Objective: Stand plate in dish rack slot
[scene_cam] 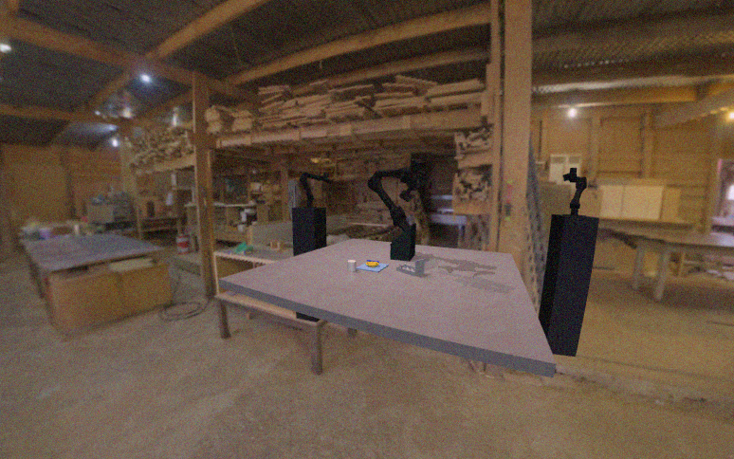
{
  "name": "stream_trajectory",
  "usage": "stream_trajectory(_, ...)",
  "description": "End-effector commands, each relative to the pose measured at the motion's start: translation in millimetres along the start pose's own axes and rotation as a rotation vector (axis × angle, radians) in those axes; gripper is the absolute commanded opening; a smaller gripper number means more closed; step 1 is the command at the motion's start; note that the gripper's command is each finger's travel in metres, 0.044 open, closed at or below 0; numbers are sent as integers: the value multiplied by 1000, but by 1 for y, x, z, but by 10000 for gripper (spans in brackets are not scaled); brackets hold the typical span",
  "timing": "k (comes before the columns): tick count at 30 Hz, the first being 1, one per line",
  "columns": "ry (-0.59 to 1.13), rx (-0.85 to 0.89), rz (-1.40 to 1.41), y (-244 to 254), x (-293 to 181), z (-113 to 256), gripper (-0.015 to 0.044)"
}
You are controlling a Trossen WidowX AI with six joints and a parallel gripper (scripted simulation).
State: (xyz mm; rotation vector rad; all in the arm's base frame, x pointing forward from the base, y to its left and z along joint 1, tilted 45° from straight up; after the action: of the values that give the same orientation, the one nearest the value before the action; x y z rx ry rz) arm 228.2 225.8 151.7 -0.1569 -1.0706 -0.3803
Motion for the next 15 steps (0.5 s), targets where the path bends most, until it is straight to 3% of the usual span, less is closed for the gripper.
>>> stream_trajectory(1, 35, -110, 98, -18, 10, -34, 400)
stream_trajectory(15, 224, -430, 325, -106, 43, -123, 400)
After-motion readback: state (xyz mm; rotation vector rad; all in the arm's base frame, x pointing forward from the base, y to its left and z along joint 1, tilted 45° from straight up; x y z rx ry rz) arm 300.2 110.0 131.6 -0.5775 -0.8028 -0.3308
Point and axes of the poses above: the point midway between the two fingers, 35 mm back from their tips, its own z axis back along the fingers, its own y axis across the jaws, x = y × z, the point moved 8 cm from there along z, back along the fingers, and after that the axes turned 1 degree about z, right-handed, at the moved point
